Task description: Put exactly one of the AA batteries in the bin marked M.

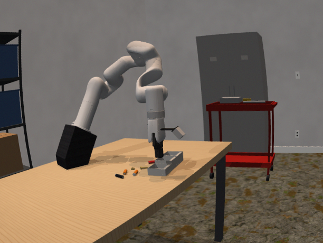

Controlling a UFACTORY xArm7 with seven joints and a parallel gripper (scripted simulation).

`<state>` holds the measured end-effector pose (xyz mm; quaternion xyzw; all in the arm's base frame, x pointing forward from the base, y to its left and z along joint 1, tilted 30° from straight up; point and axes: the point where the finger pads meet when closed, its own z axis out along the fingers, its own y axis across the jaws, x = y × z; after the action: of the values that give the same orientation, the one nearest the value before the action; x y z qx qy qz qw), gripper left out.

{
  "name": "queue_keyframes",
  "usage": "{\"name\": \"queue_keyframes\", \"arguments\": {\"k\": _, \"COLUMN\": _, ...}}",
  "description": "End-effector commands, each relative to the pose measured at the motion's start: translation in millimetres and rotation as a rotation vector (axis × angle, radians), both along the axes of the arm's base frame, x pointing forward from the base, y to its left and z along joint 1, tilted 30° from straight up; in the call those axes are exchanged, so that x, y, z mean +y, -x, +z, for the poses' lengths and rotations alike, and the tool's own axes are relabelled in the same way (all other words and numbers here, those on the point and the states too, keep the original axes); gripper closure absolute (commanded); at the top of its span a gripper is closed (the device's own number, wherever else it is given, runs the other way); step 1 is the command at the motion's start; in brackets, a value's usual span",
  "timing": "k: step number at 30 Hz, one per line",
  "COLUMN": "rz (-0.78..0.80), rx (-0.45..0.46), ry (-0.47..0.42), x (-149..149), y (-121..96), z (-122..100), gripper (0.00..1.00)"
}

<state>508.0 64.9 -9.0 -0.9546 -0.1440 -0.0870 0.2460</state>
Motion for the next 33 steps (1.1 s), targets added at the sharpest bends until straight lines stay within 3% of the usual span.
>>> {"name": "queue_keyframes", "arguments": {"k": 1, "rz": -0.002, "rx": -0.003, "ry": 0.001, "x": 6, "y": 3, "z": 7, "gripper": 0.93}}
{"name": "queue_keyframes", "arguments": {"k": 18, "rz": -0.002, "rx": -0.003, "ry": 0.000, "x": 68, "y": 30, "z": 39, "gripper": 0.93}}
{"name": "queue_keyframes", "arguments": {"k": 33, "rz": -0.002, "rx": -0.003, "ry": 0.000, "x": 77, "y": 28, "z": 23, "gripper": 0.93}}
